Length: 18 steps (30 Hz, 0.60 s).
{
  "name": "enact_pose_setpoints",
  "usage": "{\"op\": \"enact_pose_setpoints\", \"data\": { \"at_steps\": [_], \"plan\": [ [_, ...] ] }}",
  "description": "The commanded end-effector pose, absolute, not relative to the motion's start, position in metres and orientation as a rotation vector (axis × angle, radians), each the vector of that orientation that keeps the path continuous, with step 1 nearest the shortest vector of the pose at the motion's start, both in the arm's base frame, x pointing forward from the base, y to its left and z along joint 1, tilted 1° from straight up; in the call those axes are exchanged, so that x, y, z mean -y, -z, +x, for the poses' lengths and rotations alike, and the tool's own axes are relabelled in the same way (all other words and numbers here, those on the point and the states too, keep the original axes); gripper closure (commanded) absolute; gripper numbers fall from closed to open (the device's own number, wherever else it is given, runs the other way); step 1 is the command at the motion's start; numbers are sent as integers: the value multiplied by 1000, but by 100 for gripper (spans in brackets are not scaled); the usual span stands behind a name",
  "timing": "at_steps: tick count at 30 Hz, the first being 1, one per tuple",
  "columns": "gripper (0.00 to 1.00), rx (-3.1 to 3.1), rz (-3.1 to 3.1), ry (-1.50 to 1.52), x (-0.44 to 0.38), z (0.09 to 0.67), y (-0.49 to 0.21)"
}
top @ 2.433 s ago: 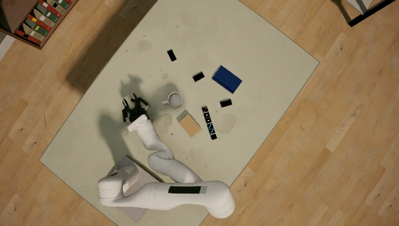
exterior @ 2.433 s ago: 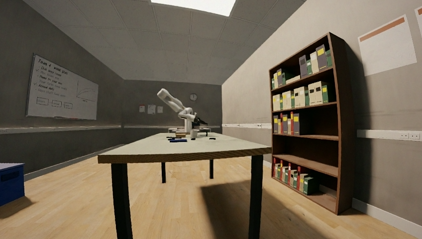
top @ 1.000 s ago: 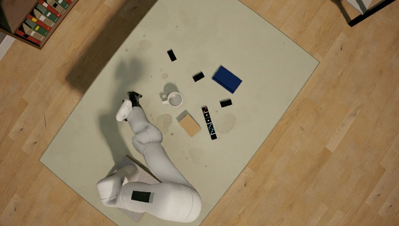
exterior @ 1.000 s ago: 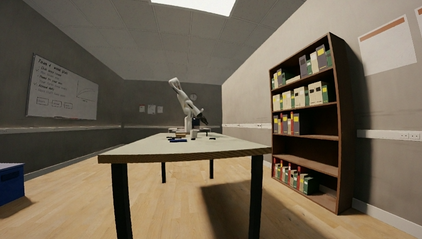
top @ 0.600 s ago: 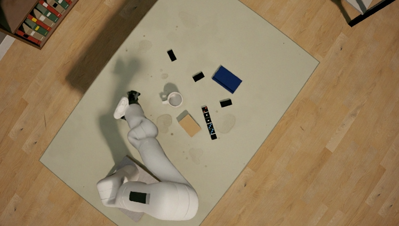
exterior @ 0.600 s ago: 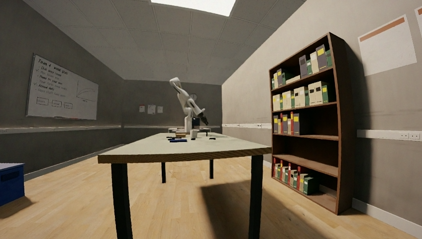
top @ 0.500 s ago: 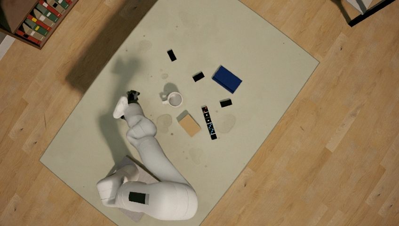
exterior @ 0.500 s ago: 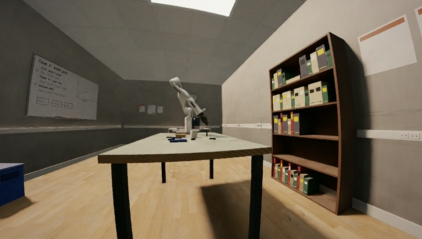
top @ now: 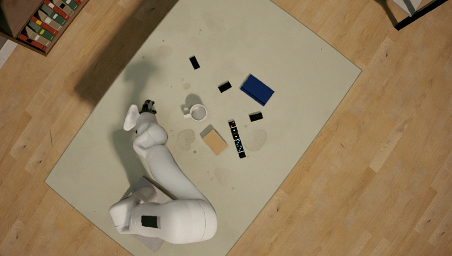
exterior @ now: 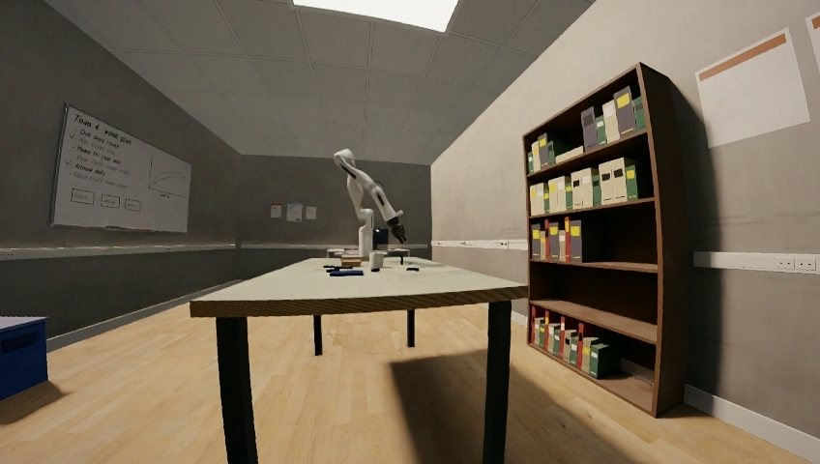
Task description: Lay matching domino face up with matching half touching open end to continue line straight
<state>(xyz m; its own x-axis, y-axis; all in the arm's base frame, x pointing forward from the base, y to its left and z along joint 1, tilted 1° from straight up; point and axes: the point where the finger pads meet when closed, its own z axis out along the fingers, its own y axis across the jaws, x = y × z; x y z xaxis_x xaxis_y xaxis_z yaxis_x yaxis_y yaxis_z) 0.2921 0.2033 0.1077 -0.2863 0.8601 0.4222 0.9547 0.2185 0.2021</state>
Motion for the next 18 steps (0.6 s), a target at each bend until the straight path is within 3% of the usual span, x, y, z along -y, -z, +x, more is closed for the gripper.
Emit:
{"op": "enact_pose_setpoints", "data": {
  "at_steps": [1, 18],
  "plan": [
    [51, 2310, -1717, 594, -204, 293, -108],
    [51, 2500, -1667, 405, -207, 292, -107]
  ]
}}
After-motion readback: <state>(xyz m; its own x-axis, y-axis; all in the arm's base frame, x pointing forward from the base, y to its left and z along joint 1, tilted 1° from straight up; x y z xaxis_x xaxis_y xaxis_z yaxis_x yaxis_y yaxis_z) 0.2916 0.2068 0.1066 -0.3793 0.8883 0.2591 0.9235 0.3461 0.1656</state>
